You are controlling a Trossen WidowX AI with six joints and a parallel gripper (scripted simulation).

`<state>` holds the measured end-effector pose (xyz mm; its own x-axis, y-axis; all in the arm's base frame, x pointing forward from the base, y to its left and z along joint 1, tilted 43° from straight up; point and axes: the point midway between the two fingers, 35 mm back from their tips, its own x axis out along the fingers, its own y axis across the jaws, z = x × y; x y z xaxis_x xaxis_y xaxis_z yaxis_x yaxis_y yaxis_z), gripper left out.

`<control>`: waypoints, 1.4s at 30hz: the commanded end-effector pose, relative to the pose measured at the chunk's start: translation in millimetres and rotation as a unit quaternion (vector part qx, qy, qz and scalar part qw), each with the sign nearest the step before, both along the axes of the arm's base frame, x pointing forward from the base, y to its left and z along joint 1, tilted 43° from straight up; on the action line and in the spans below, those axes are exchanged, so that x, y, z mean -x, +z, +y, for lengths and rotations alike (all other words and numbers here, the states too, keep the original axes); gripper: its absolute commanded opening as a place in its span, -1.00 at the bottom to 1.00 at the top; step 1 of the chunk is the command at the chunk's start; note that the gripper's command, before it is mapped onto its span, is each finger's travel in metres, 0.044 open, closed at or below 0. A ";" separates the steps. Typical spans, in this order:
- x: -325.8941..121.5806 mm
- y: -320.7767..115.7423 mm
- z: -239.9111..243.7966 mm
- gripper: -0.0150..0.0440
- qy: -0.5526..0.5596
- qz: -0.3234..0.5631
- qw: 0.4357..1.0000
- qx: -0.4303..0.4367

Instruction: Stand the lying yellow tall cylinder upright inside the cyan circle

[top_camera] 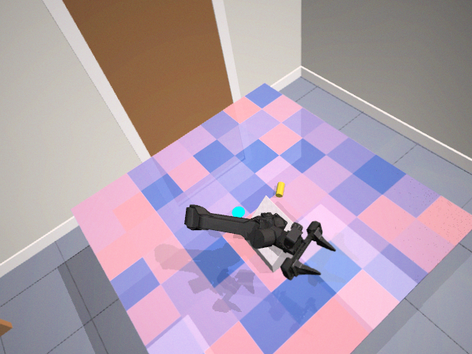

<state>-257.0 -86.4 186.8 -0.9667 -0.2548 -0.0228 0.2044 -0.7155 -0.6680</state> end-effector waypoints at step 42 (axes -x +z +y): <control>-359.4 -251.7 -198.1 0.56 0.402 -0.601 0.515 -0.460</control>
